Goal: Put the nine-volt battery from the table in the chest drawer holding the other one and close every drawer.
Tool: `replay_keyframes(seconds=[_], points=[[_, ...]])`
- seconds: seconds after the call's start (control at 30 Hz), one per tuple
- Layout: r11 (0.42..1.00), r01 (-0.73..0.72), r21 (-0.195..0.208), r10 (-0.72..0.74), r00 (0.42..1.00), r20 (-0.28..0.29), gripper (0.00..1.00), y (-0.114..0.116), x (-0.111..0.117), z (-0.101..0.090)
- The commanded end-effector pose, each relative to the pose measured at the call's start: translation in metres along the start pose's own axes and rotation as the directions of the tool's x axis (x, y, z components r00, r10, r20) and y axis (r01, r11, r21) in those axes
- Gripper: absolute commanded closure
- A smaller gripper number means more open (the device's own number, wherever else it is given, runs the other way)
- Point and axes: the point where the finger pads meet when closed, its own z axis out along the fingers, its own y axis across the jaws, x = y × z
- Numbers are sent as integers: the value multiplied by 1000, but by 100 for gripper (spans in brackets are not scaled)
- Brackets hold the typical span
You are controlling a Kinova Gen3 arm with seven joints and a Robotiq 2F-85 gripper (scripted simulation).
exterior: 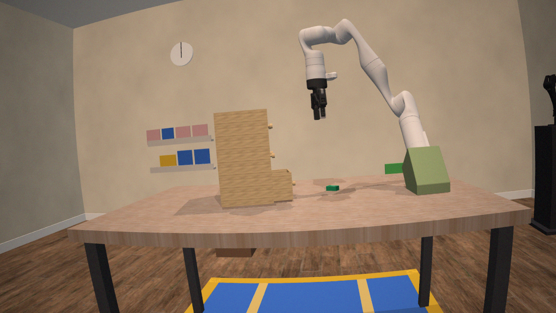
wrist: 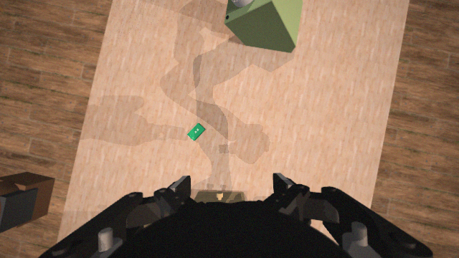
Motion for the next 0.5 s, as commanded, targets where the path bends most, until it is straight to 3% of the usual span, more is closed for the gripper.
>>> replay_keyframes(seconds=[0.0, 0.47], points=[[1000, 28, 4, -28, 1000, 2, 0, -1, -2, -1], [994, 111, 5, -111, 994, 1, 0, -1, -5, 3]])
